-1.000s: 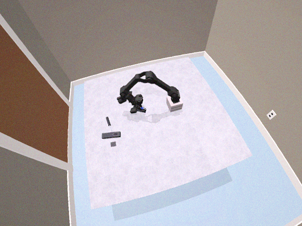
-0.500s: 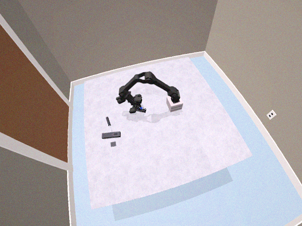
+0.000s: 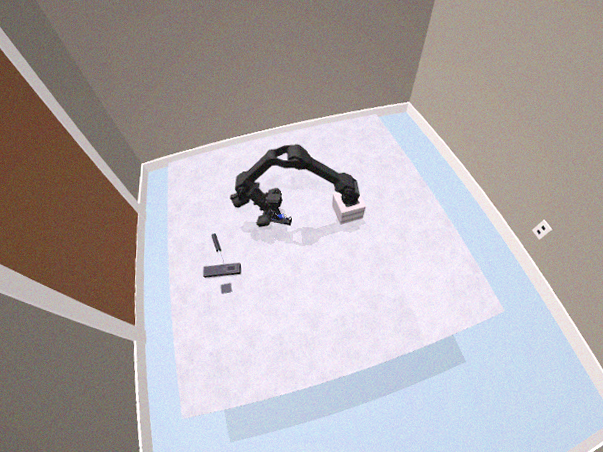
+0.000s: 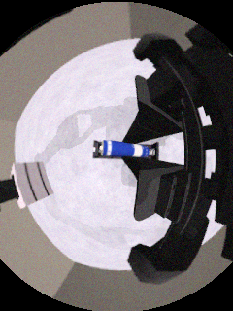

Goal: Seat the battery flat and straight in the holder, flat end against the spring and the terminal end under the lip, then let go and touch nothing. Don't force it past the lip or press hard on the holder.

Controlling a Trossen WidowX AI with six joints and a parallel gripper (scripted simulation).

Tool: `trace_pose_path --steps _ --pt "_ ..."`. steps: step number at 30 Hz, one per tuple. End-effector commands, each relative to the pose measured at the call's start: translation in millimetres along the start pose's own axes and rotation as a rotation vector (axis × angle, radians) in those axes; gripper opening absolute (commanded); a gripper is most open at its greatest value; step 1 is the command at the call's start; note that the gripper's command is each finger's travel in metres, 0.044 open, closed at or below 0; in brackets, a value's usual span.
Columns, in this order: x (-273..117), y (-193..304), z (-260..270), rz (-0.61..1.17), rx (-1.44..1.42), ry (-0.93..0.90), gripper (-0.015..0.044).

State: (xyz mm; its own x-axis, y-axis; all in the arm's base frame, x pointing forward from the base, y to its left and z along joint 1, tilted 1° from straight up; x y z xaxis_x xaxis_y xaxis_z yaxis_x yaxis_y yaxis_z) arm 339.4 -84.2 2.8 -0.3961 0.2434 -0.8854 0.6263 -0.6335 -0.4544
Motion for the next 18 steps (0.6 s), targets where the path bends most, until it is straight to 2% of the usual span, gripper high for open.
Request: trace_pose_path --steps 1,18 --pt "-1.3 4.4 -1.0 0.007 -0.003 0.000 0.0061" --pt "-0.2 5.5 -1.8 0.048 -0.003 0.004 0.0061"
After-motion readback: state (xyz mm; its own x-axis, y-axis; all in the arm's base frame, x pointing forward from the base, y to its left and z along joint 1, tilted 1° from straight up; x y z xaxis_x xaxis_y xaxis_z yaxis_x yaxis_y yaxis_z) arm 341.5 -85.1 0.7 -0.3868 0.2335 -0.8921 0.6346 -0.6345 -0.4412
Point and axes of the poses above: the point midway between the two fingers, 35 mm back from their tips, its own x axis out along the fingers, its own z axis across the jaws, y = z × x, the point moved 3 cm from there along -x, back along the fingers, and after that the axes turned 11 degrees about x, right-handed, at the moved point
